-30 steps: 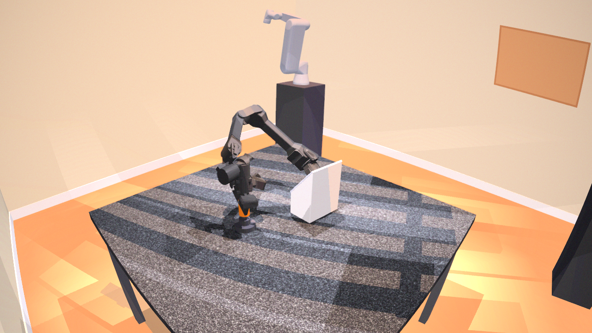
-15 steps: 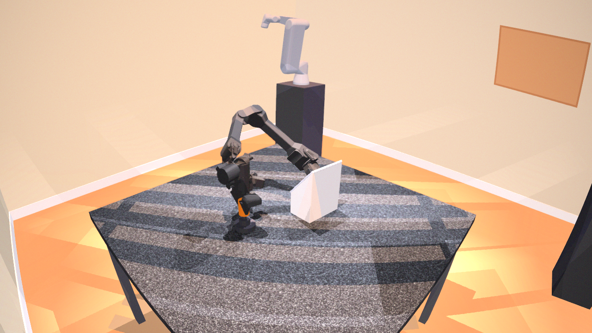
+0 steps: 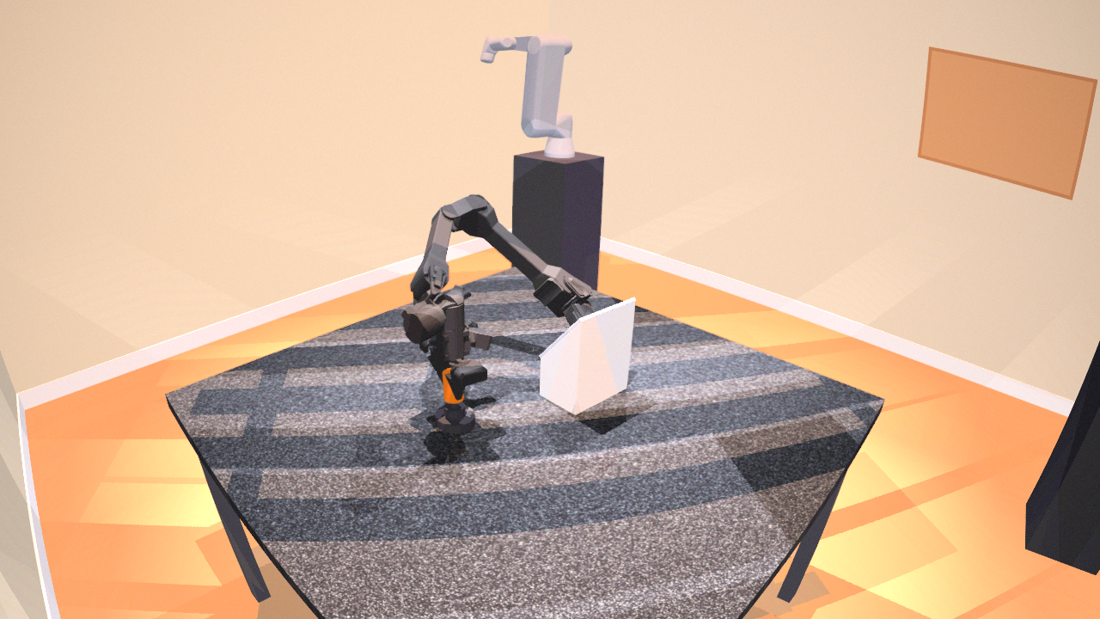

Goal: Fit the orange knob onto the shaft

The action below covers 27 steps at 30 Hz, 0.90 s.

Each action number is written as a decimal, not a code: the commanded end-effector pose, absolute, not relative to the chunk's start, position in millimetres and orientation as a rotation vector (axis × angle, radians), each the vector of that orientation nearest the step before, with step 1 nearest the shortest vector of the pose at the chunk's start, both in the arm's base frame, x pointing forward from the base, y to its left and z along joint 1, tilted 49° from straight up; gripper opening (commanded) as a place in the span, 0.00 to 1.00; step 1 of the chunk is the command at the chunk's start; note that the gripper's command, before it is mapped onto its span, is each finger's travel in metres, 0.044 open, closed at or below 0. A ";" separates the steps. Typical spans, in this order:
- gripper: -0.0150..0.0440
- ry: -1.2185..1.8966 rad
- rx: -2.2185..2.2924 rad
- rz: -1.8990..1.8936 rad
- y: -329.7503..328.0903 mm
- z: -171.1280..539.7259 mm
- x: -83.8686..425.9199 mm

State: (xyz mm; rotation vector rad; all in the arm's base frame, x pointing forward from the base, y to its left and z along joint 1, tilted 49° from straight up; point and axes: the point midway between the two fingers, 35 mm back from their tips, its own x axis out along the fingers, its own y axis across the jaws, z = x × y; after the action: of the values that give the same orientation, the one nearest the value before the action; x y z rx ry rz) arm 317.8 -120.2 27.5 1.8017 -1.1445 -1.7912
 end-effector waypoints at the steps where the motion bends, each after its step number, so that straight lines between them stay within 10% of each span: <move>1: 0.25 -1.142 1.801 -1.789 -120.4 27.3 318.1; 27: 0.25 -0.916 1.679 -1.833 -118.4 28.1 319.1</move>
State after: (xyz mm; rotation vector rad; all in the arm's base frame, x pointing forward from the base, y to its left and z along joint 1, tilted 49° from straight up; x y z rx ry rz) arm 319.6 -118.2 28.6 1.6880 -0.9342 -1.8321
